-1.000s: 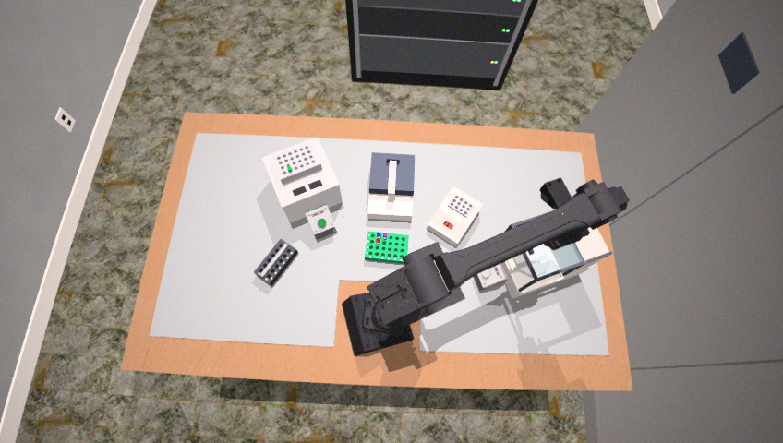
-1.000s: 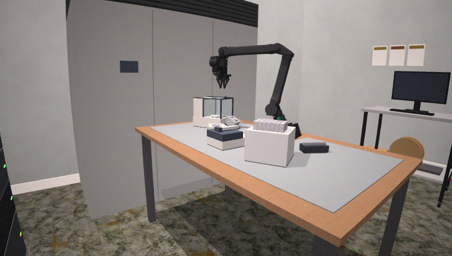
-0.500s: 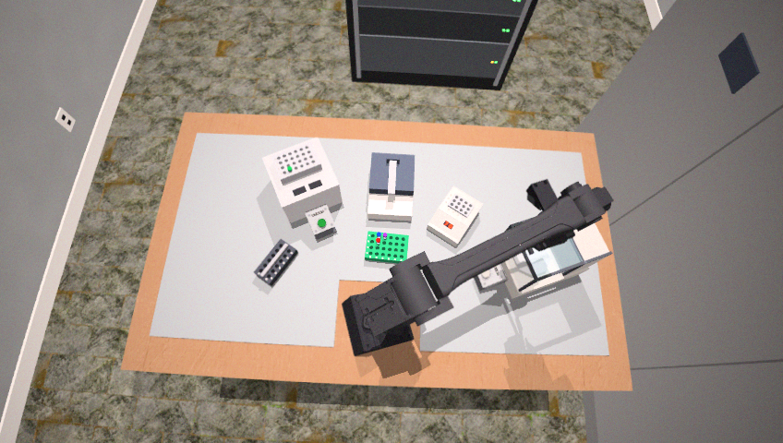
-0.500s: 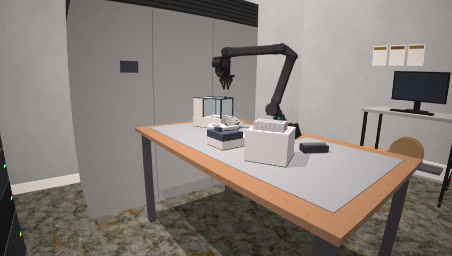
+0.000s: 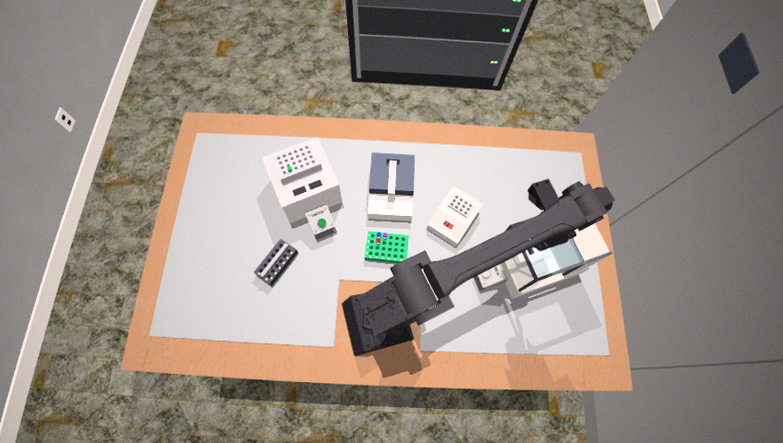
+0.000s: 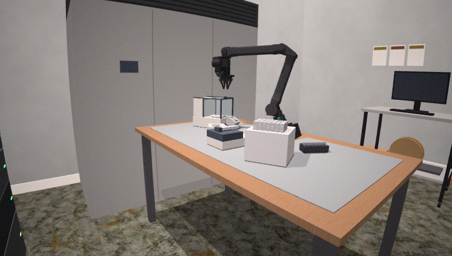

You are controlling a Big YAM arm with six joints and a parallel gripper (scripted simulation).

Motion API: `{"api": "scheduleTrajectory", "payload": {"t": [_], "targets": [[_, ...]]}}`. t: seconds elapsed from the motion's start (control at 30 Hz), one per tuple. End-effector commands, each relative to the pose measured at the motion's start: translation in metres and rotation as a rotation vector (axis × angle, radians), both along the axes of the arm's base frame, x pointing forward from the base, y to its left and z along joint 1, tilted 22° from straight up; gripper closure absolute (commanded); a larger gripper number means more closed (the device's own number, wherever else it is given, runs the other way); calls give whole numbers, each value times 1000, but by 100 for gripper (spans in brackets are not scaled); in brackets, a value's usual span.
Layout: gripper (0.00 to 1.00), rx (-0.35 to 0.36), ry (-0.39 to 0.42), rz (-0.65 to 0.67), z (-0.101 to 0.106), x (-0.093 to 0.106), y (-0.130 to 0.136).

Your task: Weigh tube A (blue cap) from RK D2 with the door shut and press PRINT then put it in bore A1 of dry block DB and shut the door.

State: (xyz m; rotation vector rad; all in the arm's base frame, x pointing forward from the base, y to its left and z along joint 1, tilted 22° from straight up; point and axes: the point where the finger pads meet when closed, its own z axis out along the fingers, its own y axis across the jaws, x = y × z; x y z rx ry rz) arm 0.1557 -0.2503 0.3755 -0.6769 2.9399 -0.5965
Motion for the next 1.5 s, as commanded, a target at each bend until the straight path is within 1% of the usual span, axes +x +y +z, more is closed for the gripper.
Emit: {"api": "scheduleTrajectory", "payload": {"t": [0.0, 0.43, 0.47, 0.6, 1.07, 1.17, 1.47], "targets": [[70, -26, -19, 0, 15, 1, -2], [70, -26, -19, 0, 15, 1, -2], [70, 3, 4, -3, -4, 0, -7], [70, 0, 2, 4, -6, 2, -8], [70, 1, 2, 1, -28, 5, -16], [70, -2, 1, 2, -29, 5, -16], [70, 1, 3, -1, -44, 6, -23]]}}
